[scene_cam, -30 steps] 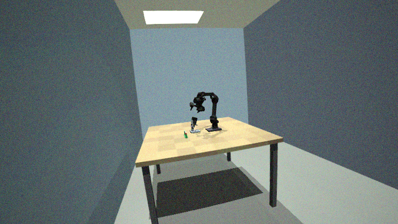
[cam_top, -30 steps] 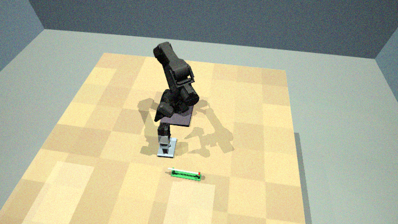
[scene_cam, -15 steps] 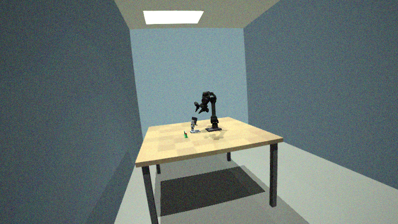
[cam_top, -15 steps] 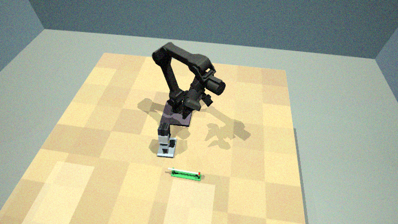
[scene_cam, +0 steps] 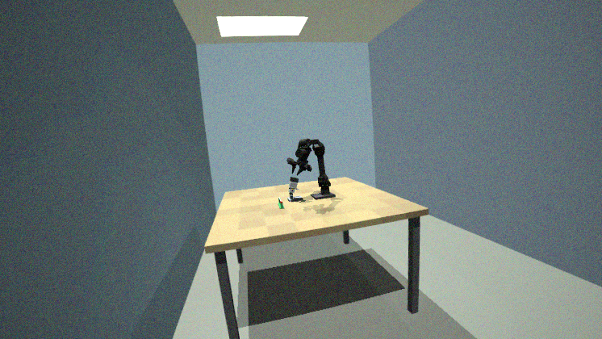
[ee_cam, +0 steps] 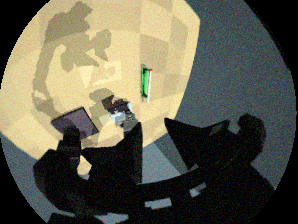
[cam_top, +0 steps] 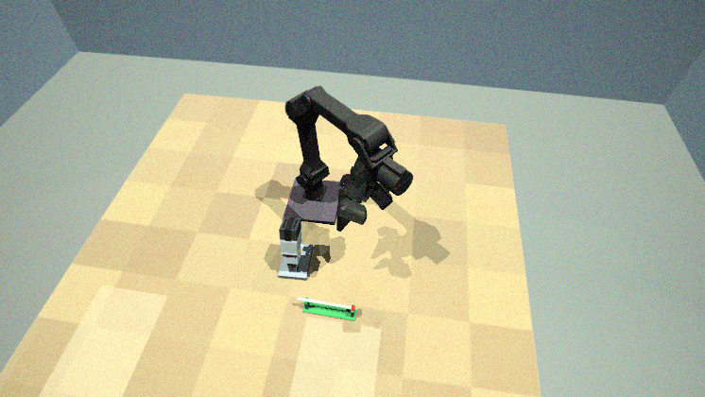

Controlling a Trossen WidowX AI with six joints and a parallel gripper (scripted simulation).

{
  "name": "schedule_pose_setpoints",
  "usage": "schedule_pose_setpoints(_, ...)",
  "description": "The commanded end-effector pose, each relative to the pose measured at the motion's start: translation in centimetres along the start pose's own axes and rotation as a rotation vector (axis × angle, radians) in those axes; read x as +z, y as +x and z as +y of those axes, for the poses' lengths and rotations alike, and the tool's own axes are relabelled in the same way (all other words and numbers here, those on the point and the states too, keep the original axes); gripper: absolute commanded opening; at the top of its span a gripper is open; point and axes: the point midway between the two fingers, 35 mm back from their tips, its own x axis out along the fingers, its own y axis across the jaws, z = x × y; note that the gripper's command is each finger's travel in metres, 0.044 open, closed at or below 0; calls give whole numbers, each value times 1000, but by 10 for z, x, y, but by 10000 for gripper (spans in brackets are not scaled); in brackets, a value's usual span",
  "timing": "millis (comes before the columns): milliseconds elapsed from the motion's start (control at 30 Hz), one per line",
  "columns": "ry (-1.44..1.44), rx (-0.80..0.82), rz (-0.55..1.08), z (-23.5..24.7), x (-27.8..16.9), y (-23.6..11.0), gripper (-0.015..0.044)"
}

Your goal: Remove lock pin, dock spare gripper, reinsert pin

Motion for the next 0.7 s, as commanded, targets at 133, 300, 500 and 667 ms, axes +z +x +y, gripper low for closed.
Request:
schedule_pose_setpoints(133,27,260,-17,-57,7,80,180)
schedule_pose_setpoints(300,-21,363,-70,-80,7,124,180)
schedule_pose_setpoints(500,-25,373,-77,-81,7,130,180)
schedule_pose_setpoints(667,-12,398,-82,-74,16,149,180)
